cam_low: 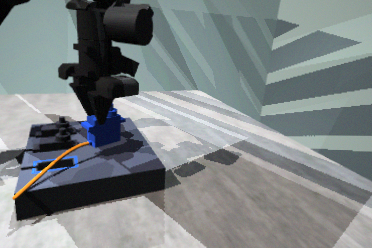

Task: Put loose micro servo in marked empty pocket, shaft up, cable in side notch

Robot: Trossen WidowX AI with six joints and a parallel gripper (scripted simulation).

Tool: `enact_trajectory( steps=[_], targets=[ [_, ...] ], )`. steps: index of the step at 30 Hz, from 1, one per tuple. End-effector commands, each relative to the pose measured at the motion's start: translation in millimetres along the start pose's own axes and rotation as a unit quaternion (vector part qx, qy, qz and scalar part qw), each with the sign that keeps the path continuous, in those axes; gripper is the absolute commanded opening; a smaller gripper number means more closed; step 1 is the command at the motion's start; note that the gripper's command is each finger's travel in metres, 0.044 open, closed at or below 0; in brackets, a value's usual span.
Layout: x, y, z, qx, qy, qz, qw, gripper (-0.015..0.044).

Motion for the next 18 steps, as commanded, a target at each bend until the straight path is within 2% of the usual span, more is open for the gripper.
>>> enact_trajectory(
  steps=[1, 18],
  targets=[
    [0, 2, 6, -0.006, 0.0, 0.006, 1.0, 0.0],
    [12, -18, 6, -0.006, 0.0, 0.006, 1.0, 0.0]
  ],
)
Point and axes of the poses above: the point midway between the two fingers, 35 mm back from their tips, its own z axis back along the fingers, its own y axis across the jaws, x = y × z, the point moved 5 cm from there along z, back along the fingers, and after that the axes turned 7 degrees about z, right-handed, at the moved point
